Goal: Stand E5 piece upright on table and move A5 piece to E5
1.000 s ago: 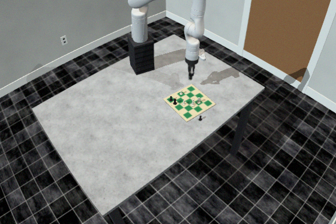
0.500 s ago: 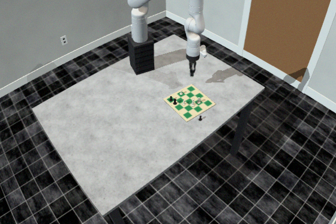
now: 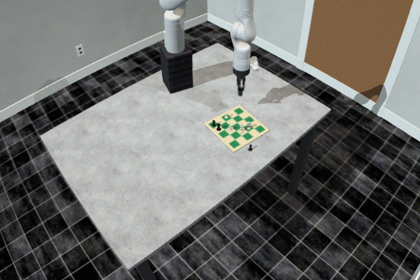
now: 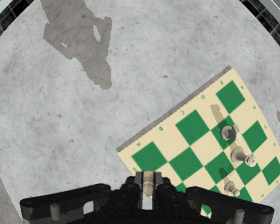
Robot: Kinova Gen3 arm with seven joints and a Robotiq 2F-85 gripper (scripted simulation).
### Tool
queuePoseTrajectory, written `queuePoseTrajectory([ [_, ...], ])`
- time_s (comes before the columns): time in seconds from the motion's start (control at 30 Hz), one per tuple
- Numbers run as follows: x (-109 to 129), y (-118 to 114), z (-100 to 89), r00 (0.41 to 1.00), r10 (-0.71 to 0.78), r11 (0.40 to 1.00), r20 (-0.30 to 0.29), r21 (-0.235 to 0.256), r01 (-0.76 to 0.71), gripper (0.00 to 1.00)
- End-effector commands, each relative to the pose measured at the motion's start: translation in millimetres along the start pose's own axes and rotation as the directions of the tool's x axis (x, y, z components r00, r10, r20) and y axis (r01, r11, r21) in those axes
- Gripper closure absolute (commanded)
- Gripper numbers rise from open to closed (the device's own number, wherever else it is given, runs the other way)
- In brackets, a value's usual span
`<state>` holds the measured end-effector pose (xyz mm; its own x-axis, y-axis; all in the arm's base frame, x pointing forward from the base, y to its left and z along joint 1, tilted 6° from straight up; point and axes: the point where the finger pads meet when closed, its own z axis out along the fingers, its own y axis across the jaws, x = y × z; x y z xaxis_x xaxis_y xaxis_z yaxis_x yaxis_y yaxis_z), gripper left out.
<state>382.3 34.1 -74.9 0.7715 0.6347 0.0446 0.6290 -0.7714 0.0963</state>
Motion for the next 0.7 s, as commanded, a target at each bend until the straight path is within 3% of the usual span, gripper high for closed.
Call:
queuePoseTrajectory([
  [0.0, 4, 4, 0.0, 1.000, 0.011, 1.000, -0.009, 0.001, -0.011, 1.00],
  [0.23, 24, 19, 2.8, 0.999, 0.030, 1.000, -0.034, 0.005, -0.030, 1.00],
  [0.47, 62, 54, 5.6, 0.995, 0.070, 0.997, -0.065, 0.016, -0.070, 1.00],
  [0.67, 81, 83, 4.4, 0.994, 0.097, 0.995, -0.056, 0.019, -0.096, 1.00],
])
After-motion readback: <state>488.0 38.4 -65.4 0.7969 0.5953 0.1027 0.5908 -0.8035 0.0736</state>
